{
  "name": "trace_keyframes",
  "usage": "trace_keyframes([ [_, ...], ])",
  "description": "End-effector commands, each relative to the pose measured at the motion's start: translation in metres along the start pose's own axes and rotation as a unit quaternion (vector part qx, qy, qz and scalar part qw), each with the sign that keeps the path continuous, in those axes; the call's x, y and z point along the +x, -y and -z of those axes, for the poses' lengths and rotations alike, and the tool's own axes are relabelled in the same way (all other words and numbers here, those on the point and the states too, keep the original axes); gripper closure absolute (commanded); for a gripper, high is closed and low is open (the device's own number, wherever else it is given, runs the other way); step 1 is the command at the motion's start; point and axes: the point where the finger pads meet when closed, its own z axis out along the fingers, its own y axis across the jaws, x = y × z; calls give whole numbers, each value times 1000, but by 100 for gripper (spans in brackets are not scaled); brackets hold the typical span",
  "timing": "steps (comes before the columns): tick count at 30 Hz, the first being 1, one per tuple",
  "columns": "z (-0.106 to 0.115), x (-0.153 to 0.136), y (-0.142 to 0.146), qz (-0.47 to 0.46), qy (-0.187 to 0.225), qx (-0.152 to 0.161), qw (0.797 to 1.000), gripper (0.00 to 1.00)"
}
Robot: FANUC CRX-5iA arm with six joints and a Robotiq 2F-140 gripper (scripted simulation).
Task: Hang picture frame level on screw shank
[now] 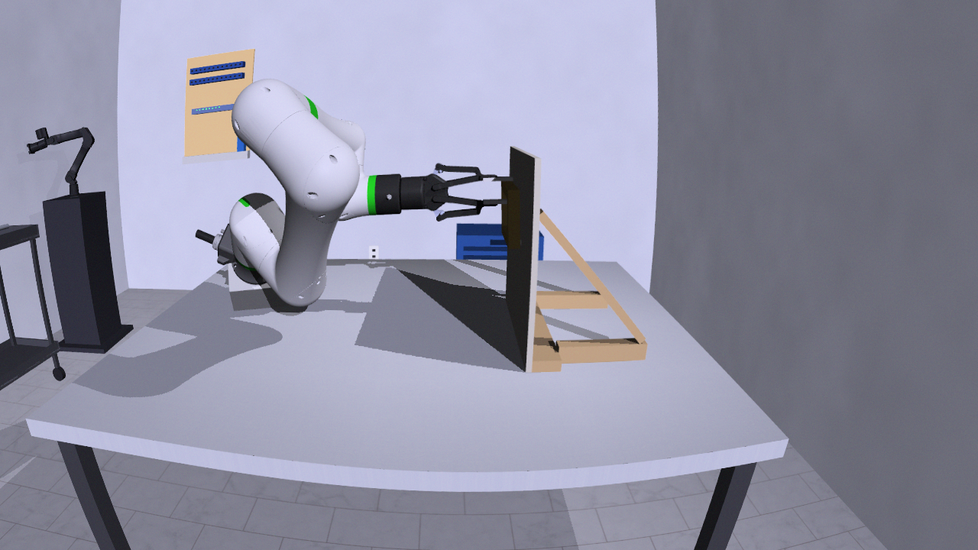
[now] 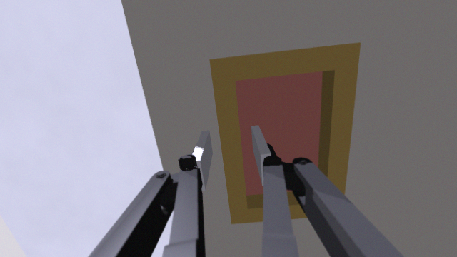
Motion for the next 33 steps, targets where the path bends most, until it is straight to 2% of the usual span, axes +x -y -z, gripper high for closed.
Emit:
trace_keyframes([
  [1, 0, 0, 0, 0, 0, 0, 1000, 71],
  [33, 5, 0, 0, 0, 0, 0, 1000, 71],
])
